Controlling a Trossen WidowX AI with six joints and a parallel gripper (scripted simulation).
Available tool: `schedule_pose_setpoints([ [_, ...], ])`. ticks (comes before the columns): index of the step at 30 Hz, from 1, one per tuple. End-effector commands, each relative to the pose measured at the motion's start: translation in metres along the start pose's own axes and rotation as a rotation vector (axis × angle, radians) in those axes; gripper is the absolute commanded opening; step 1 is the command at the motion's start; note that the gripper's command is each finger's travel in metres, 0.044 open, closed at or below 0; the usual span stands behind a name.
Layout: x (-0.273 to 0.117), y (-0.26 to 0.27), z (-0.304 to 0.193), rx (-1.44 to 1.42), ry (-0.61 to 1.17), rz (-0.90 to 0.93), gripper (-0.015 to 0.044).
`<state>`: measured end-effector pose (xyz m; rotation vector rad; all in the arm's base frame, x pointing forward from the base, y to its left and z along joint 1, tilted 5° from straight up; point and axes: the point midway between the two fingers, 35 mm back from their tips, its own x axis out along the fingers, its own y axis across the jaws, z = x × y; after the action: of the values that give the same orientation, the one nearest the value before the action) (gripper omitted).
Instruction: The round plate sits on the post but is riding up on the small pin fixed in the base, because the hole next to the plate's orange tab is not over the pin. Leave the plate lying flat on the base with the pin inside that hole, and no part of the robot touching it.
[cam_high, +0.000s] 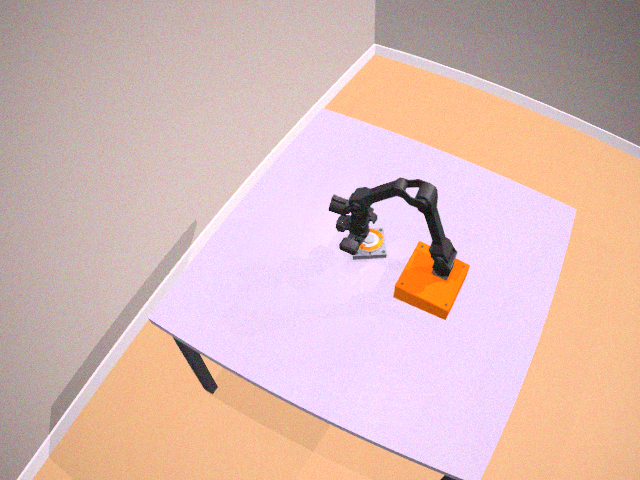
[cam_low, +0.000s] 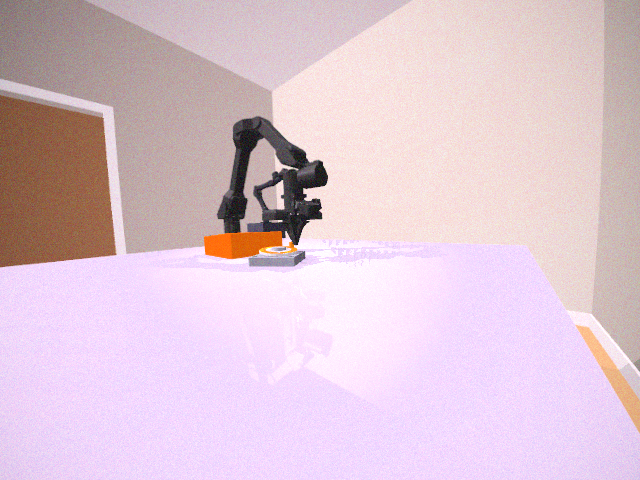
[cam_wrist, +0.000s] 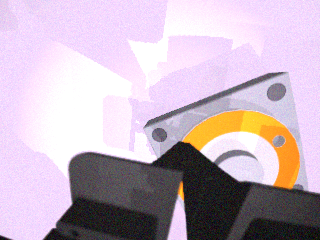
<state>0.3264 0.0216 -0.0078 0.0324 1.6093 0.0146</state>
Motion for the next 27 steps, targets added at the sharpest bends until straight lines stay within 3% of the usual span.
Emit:
schedule_pose_setpoints([
  [1,-0.001,0.003,-0.006,0.001,-0.001,0.004,0.0000],
  [27,-0.002,0.003,-0.028,0.001,0.001,0.004,0.0000],
])
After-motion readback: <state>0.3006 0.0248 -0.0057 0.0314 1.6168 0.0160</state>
